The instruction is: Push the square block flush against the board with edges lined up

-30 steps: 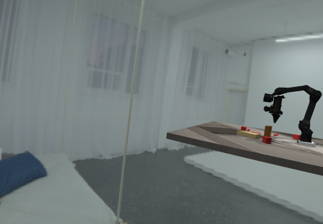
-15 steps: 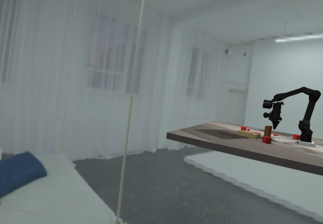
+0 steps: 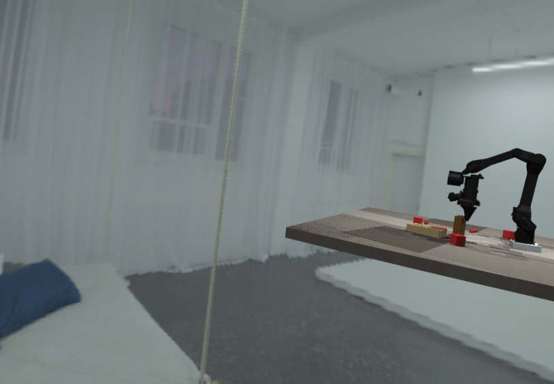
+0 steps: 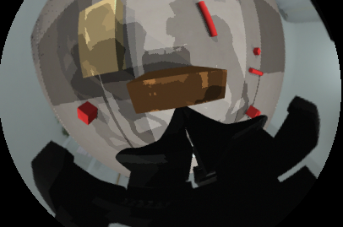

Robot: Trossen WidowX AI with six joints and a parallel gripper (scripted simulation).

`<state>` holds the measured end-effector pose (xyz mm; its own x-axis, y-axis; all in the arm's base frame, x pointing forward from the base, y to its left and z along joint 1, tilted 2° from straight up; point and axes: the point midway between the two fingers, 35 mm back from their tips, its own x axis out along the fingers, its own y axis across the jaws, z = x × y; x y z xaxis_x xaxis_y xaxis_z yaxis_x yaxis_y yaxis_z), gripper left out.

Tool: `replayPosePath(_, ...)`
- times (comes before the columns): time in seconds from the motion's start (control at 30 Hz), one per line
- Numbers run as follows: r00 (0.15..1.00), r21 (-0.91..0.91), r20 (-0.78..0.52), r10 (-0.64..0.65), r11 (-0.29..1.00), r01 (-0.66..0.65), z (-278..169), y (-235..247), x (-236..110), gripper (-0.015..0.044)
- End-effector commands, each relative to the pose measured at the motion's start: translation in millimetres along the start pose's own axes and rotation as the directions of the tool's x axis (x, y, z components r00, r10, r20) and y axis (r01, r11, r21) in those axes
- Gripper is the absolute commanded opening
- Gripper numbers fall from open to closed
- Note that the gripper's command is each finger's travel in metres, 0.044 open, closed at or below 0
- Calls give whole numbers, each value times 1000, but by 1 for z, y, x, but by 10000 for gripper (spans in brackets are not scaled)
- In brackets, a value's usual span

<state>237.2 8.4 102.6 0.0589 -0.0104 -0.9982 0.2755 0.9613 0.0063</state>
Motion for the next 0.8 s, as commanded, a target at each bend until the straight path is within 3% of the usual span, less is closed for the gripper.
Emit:
replayPosePath(0.0,1000,-5,2,-2,1000,2,5,0,0,0)
replayPosePath(0.77,1000,-5,4,-2,1000,2,31,0,0,0)
